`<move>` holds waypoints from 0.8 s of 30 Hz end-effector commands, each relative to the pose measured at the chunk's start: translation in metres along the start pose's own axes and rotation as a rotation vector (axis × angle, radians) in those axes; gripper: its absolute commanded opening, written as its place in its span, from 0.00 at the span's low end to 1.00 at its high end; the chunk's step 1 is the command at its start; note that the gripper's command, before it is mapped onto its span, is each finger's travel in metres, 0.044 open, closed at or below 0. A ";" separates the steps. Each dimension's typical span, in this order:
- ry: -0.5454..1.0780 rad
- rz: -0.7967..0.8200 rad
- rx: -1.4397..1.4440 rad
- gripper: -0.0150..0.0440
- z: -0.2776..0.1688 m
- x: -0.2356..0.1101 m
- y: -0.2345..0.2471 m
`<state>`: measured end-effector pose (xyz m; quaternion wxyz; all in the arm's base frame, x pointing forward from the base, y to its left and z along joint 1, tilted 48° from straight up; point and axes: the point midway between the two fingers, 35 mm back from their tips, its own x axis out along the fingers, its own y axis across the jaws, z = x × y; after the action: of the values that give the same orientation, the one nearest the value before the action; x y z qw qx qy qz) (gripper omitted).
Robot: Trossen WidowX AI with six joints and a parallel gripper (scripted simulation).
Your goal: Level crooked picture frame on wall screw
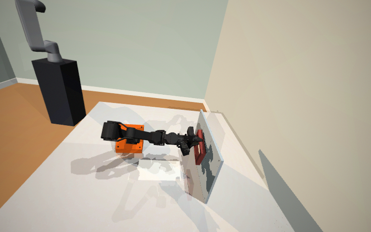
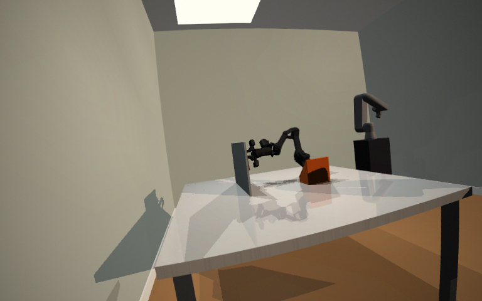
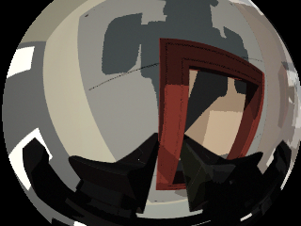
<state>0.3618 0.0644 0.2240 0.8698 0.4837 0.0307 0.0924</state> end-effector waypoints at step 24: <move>0.002 0.011 0.002 0.25 -0.003 0.000 0.003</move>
<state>0.3621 0.0654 0.2237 0.8697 0.4838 0.0293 0.0931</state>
